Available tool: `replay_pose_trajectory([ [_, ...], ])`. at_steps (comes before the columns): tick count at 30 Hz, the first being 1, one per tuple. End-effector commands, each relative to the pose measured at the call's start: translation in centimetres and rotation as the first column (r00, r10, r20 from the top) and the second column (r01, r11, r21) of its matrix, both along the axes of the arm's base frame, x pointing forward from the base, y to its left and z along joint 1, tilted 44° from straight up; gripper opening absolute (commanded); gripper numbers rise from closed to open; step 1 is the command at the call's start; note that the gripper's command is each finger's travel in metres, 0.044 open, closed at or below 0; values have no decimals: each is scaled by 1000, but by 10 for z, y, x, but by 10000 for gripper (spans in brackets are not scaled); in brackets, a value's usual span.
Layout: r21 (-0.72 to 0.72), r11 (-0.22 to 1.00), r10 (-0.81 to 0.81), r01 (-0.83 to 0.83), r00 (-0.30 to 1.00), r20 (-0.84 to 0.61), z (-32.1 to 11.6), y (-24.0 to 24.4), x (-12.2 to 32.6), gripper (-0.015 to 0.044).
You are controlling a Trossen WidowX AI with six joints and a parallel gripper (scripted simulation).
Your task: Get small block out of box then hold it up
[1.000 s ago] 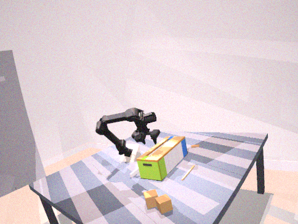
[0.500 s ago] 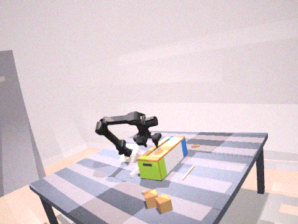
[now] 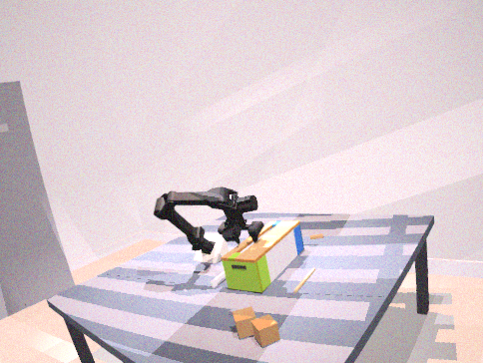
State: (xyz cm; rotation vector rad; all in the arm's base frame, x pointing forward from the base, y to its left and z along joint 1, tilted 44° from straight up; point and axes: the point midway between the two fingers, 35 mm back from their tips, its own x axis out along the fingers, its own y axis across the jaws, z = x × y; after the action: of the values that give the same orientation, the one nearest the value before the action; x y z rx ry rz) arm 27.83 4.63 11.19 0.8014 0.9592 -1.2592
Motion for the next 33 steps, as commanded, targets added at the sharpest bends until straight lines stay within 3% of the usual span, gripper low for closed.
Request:
replay_pose_trajectory([
  [1,-7,1000,5,-5,1000,-6,-7,-5,-1,400],
  [12,-8,1000,5,-5,1000,-6,-20,-15,-2,400],
  [33,-1,1000,1,-1,1000,-4,-47,19,-7,400],
])
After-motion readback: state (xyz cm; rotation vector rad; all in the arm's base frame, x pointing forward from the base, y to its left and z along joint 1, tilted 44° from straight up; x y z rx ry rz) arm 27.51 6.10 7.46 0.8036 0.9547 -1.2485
